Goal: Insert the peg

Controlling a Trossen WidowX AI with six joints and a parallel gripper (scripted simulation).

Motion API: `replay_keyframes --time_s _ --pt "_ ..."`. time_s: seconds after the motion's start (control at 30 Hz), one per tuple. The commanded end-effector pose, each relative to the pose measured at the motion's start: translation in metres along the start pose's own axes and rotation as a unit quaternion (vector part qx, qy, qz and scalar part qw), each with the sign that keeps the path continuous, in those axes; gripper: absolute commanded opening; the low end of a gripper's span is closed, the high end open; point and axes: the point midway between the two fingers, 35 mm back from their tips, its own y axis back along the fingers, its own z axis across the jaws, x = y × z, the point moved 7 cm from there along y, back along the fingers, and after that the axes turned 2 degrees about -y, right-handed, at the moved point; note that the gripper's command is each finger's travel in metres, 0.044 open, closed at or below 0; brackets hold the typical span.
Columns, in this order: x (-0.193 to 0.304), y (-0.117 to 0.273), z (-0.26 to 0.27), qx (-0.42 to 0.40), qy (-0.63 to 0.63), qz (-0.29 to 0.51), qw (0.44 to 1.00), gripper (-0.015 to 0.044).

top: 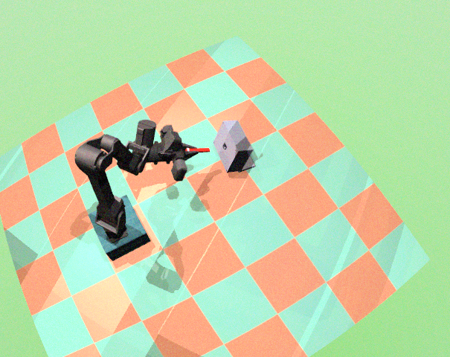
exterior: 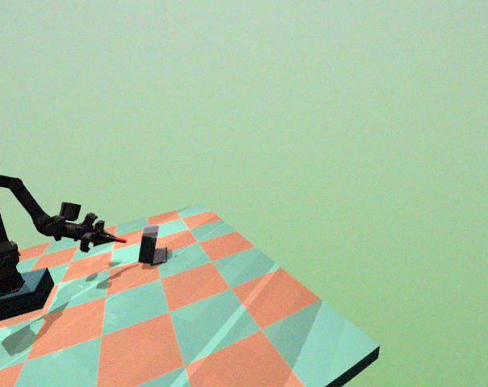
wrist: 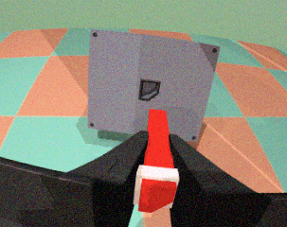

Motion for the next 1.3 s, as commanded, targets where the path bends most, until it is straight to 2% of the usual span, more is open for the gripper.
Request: replay_keyframes --time_s 0.0,1.27 --pt "-0.001 -0.004 0.002 -0.004 0.000 -0.002 1.000 0.0000" --pt "0.000 -0.034 0.004 -0.014 -0.010 -0.023 1.000 0.0000"
